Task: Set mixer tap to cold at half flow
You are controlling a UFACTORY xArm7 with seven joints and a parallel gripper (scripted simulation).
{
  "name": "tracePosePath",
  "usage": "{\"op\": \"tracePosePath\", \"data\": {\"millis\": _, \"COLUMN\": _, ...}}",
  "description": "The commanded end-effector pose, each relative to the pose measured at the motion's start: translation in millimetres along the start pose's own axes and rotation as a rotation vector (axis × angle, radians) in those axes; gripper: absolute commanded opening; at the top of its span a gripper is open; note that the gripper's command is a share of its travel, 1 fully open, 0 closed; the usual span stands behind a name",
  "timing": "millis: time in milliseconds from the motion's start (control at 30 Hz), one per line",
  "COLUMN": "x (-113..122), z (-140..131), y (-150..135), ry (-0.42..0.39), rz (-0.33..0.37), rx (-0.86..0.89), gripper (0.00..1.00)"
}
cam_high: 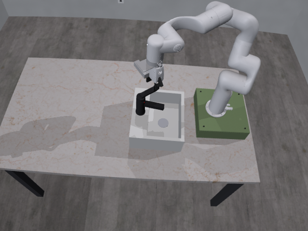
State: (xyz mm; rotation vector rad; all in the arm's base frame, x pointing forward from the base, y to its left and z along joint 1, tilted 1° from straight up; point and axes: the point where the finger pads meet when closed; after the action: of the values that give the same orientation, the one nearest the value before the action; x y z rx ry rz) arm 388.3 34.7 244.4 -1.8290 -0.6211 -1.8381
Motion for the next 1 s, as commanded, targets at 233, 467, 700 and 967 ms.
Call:
{"op": "tracePosePath", "data": {"millis": 233, "x": -15.6, "z": 1.4, "y": 0.7, "ry": 0.003, "rz": -0.002, "rx": 0.000, "gripper": 0.67}}
{"op": "tracePosePath", "data": {"millis": 467, "x": -19.5, "z": 1.5, "y": 0.8, "ry": 0.003, "rz": -0.002, "rx": 0.000, "gripper": 0.67}}
{"op": "tracePosePath", "data": {"millis": 700, "x": -21.5, "z": 1.5, "y": 0.8, "ry": 0.003, "rz": -0.002, "rx": 0.000, "gripper": 0.67}}
{"op": "tracePosePath", "data": {"millis": 967, "x": -21.6, "z": 1.5, "y": 0.8, "ry": 0.003, "rz": -0.002, "rx": 0.000, "gripper": 0.67}}
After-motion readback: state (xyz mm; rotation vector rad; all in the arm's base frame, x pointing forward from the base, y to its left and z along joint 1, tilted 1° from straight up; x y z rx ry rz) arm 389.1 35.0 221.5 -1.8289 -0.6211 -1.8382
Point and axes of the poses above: the point where the finger pads meet when closed, its own x axis back along the fingers, its own y axis across the jaws, z = x × y, and after that the axes turned 4 degrees about x, right-handed
